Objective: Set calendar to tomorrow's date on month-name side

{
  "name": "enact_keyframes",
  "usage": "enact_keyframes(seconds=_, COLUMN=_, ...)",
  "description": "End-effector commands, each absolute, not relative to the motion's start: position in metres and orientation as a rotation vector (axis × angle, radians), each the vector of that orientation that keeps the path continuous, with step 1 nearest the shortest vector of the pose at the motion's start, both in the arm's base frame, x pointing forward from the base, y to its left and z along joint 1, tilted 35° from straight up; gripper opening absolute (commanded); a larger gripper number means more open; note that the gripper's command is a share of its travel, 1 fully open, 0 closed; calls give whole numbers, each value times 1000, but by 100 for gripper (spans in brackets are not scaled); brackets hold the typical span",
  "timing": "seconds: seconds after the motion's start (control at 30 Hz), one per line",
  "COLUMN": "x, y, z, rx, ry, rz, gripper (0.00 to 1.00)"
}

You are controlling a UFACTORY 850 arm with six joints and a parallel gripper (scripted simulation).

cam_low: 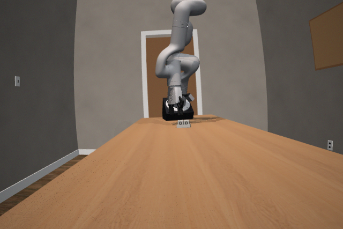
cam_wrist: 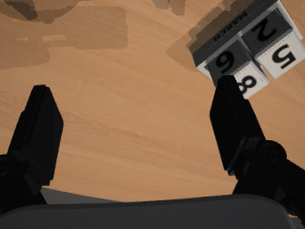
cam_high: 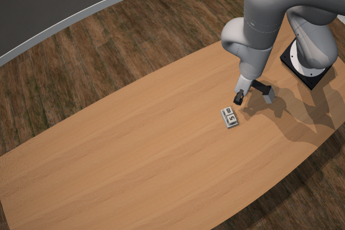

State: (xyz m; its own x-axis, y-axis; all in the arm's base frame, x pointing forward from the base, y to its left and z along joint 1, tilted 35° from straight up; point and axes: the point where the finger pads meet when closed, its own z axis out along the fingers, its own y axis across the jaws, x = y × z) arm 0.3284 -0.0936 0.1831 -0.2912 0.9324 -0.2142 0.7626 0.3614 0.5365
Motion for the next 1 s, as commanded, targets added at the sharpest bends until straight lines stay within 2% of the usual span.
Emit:
enact_keyframes(seconds=0.0, x=329, y=-94, z=183, rx=1467, ry=2136, rz=458, gripper=100)
enact_keyframes(seconds=0.97, x=382, y=-79, z=216, rx=1467, ry=2136, rz=458, gripper=100)
